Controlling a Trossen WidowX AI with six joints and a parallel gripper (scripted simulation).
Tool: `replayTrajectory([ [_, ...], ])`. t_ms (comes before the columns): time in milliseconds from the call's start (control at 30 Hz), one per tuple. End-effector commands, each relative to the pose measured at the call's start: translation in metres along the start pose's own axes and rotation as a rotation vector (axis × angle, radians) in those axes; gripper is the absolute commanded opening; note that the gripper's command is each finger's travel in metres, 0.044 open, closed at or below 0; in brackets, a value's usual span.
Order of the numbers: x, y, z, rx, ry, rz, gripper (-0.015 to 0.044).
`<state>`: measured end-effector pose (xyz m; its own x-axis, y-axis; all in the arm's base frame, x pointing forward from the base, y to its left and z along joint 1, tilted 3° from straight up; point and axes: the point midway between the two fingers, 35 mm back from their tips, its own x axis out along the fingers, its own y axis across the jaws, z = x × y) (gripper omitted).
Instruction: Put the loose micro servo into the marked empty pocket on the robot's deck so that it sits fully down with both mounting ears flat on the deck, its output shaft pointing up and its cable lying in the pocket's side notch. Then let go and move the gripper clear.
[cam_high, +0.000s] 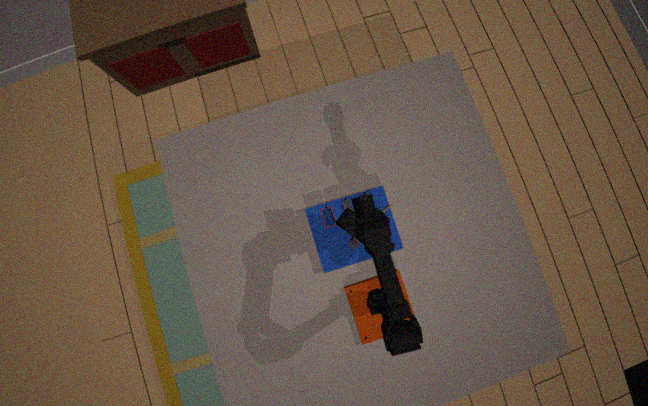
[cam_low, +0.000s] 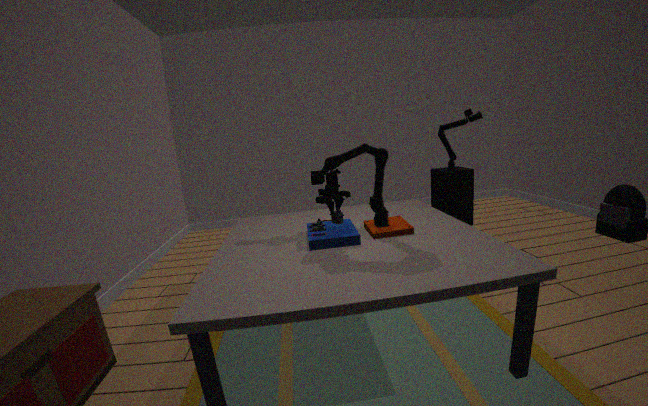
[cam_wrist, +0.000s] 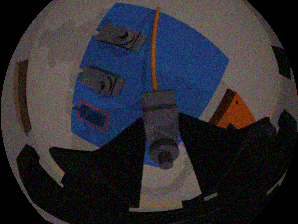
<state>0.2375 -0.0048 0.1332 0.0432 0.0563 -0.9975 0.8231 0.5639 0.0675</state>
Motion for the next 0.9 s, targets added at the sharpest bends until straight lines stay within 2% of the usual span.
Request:
replayTrajectory([
  [0, -0.001, 0.008, -0.014, 0.002, -0.004, 0.002, 0.0000],
  [533, -0.002, 0.044, -0.068, 0.002, 0.000, 0.005, 0.0000],
  [867, -0.002, 0.046, -0.071, -0.146, 0.000, 0.005, 0.0000],
])
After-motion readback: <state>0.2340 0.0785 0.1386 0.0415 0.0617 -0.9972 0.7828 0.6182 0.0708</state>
